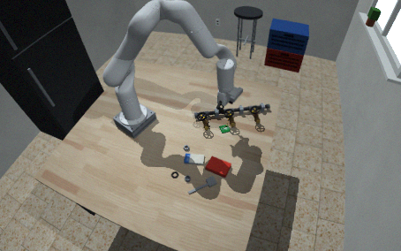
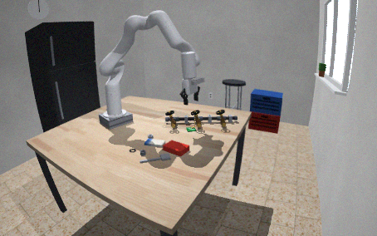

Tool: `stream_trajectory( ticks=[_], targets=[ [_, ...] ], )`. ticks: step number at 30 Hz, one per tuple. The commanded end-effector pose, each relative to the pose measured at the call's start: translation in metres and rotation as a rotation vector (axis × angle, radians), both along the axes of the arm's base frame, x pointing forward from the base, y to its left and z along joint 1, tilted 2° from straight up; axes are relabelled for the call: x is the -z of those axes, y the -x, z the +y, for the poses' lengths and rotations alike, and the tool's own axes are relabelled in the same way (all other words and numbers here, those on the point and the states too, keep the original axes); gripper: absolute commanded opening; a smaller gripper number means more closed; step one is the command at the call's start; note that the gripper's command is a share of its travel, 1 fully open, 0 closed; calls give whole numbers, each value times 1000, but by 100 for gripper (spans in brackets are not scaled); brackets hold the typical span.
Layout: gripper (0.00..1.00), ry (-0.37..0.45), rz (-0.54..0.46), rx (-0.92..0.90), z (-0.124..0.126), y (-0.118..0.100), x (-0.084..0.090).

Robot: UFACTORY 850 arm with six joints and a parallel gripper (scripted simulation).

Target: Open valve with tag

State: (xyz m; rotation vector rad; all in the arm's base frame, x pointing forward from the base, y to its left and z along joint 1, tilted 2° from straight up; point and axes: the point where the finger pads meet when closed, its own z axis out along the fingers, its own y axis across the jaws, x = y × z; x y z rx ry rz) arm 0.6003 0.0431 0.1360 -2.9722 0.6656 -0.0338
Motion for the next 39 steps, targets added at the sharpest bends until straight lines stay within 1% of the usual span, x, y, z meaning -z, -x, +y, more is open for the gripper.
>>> stream_trajectory(
  ticks=[1,4,7,12,14,15,22,39],
  targets=[
    [100,-48,-22,275,15,-2,12],
    [100,-77,-27,410,23,-2,20],
    [100,-106,-31,545,28,-2,25],
    [100,-149,-41,771,29,-2,26],
    [100,-149,-41,771,29,-2,26],
    [100,-172,-50,905,29,-2,26],
    [100,-216,-80,1190,29,-2,26],
    [100,-216,-80,1190,29,-2,26]
  ],
)
